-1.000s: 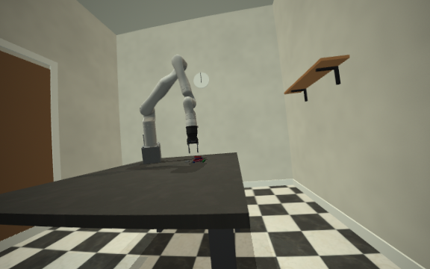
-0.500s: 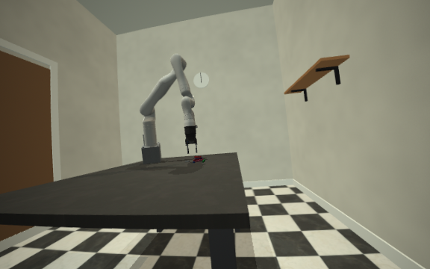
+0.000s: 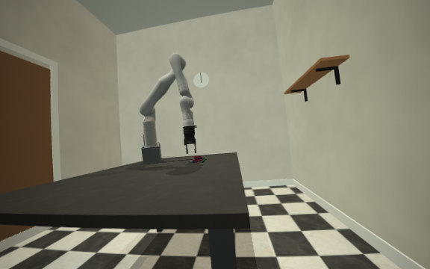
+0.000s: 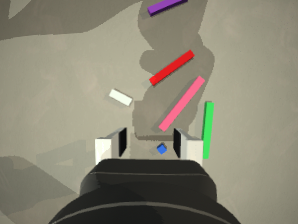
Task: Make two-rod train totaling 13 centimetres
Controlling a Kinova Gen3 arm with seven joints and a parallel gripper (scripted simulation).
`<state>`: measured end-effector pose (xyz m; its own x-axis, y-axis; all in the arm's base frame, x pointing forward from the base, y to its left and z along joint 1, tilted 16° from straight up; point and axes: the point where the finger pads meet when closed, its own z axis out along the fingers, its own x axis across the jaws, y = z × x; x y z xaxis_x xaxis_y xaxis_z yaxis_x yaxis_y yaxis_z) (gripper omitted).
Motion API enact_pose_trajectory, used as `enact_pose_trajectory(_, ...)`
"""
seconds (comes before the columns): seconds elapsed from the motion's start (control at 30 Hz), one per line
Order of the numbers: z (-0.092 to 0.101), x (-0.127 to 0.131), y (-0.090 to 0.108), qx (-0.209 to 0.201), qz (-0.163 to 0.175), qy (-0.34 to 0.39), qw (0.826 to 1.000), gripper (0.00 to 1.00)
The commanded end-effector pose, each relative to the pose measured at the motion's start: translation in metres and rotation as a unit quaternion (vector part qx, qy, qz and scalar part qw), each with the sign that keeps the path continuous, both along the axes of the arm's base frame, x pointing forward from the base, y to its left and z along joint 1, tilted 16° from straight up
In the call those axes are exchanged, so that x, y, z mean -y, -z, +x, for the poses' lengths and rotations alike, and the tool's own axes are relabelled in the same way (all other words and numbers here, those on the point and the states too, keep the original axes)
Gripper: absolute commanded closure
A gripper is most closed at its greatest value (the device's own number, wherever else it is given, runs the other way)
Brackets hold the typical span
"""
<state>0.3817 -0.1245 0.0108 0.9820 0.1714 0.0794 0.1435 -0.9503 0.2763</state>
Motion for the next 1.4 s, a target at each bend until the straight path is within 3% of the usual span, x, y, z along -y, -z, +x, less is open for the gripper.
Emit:
enact_pose_trajectory(0.0, -0.0004, 0.0022, -0.0010, 0.001, 0.001, 0.003, 1.000, 0.00)
enact_pose_trajectory(1.37, -0.0102, 0.0120, -0.0025, 0.013, 0.015, 0.050, 0.999, 0.00)
